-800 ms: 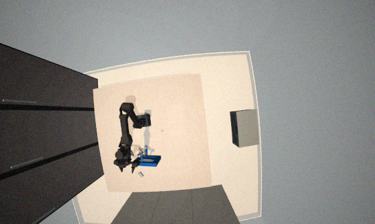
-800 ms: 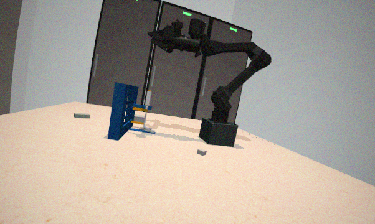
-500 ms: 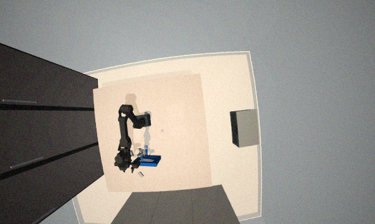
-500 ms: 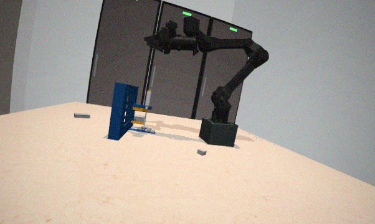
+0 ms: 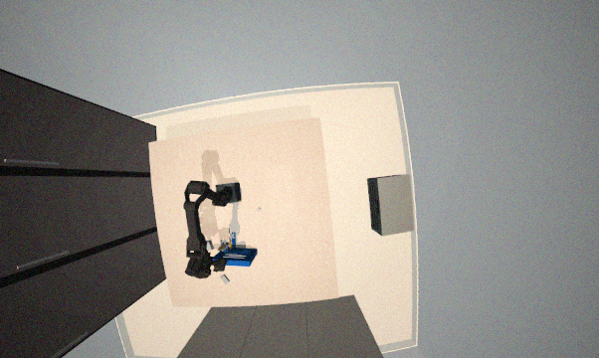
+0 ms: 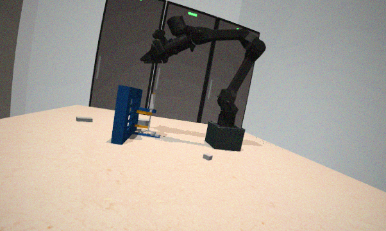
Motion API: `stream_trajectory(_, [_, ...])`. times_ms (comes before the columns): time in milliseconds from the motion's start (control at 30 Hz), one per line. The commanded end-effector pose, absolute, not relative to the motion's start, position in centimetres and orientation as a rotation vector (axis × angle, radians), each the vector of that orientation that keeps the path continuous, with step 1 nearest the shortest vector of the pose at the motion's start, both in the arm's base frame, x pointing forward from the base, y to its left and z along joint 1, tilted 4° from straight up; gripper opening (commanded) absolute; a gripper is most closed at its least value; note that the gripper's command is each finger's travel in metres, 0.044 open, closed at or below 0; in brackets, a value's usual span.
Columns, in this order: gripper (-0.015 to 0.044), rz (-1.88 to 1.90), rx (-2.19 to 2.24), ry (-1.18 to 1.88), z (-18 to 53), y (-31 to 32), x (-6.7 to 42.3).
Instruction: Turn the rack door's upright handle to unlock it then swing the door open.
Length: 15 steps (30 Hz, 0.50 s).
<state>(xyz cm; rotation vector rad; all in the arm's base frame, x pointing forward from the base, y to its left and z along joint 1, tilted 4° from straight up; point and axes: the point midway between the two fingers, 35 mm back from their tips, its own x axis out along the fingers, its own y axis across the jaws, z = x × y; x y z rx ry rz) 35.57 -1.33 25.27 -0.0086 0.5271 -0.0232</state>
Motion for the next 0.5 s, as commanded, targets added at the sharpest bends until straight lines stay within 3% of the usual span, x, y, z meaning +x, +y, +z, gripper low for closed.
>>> stream_trajectory(0, [0.0289,-0.013,-0.013,0.662,23.5,-1.4,35.8])
stream_trajectory(467, [0.0289,0.016,-0.010,1.095,18.9,-1.6,34.7])
